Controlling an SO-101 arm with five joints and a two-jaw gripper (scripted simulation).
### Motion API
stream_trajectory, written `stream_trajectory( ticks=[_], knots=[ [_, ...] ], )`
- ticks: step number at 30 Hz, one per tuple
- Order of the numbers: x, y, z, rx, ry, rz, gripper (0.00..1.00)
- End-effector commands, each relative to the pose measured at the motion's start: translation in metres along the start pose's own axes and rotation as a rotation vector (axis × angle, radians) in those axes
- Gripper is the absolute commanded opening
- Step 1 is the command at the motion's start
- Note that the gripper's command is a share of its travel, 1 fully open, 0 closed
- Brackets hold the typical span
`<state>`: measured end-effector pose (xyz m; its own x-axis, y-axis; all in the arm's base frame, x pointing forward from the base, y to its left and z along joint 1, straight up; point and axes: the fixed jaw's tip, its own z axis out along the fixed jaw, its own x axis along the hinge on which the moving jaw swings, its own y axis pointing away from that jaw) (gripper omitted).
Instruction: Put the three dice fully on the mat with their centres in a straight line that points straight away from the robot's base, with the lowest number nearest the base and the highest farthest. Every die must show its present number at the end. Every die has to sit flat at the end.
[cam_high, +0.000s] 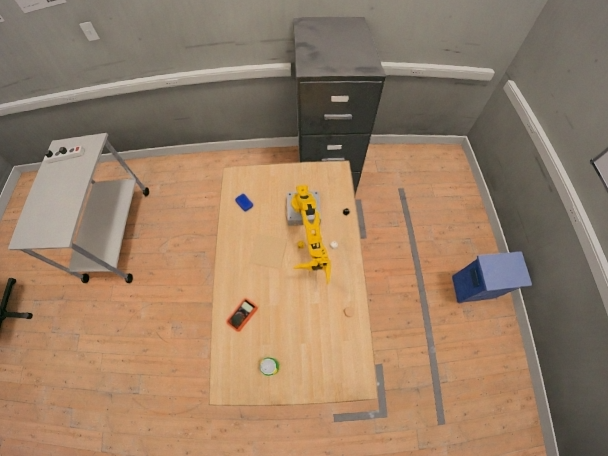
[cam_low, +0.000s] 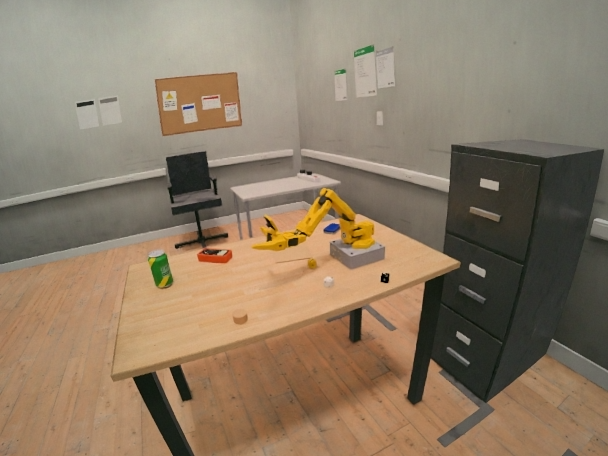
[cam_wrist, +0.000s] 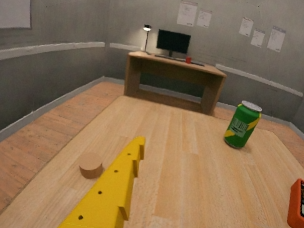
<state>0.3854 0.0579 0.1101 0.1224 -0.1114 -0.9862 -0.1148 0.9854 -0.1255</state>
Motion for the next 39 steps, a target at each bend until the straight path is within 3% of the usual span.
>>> stream_trajectory(
  ticks=[1, 19, 24, 28, 32, 34, 39],
  knots=[
    [-0.002, 0.000, 0.000, 0.001, -0.006, 0.001, 1.00],
    [-0.002, 0.000, 0.000, 0.001, -0.005, 0.001, 1.00],
    [0.000, -0.003, -0.003, 0.005, 0.028, 0.003, 0.98],
    [0.006, -0.010, -0.010, 0.016, 0.106, 0.010, 0.93],
    [0.016, -0.021, -0.025, 0.036, 0.235, 0.024, 0.86],
    [0.016, -0.021, -0.025, 0.036, 0.235, 0.024, 0.86],
    [0.034, -0.035, -0.061, 0.071, 0.449, 0.056, 0.73]
  ],
)
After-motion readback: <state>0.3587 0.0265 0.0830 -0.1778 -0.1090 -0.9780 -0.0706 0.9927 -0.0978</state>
